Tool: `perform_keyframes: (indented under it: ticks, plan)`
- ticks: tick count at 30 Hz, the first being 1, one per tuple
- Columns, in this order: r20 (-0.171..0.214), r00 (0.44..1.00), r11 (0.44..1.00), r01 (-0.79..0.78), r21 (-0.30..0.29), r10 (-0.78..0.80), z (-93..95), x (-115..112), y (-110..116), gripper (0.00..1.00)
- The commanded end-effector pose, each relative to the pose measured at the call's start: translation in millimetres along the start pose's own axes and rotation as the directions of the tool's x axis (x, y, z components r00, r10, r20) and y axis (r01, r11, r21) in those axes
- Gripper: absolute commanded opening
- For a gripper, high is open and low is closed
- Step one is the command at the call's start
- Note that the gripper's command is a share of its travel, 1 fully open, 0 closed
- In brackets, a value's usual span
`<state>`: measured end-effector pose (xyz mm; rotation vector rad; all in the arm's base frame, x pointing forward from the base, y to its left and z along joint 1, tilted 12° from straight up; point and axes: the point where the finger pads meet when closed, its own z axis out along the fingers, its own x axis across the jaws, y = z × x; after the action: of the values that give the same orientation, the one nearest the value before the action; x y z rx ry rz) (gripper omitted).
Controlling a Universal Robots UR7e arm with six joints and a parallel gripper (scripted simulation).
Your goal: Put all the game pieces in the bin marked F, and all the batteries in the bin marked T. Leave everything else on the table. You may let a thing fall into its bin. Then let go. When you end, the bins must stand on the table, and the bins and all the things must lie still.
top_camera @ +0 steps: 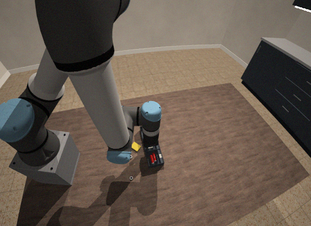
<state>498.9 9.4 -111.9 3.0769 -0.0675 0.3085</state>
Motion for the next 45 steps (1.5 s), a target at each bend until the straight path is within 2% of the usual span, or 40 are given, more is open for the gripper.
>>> perform_keyframes:
  ticks: [1,20,21,38,45]
  plan:
    - [-0.002,1.0,1.0,0.0,0.0,0.0,7.8,0.8,0.1,0.49]
    - [-0.002,1.0,1.0,0.0,0.0,0.0,12.2,1.3,0.3,0.49]
    - [-0.002,1.0,1.0,0.0,0.0,0.0,12.1,1.2,0.3,0.65]
    - [-0.002,1.0,1.0,0.0,0.0,0.0,12.2,1.2,0.3,0.65]
    - [-0.002,1.0,1.0,0.0,0.0,0.0,2.9,1.2,0.3,0.65]
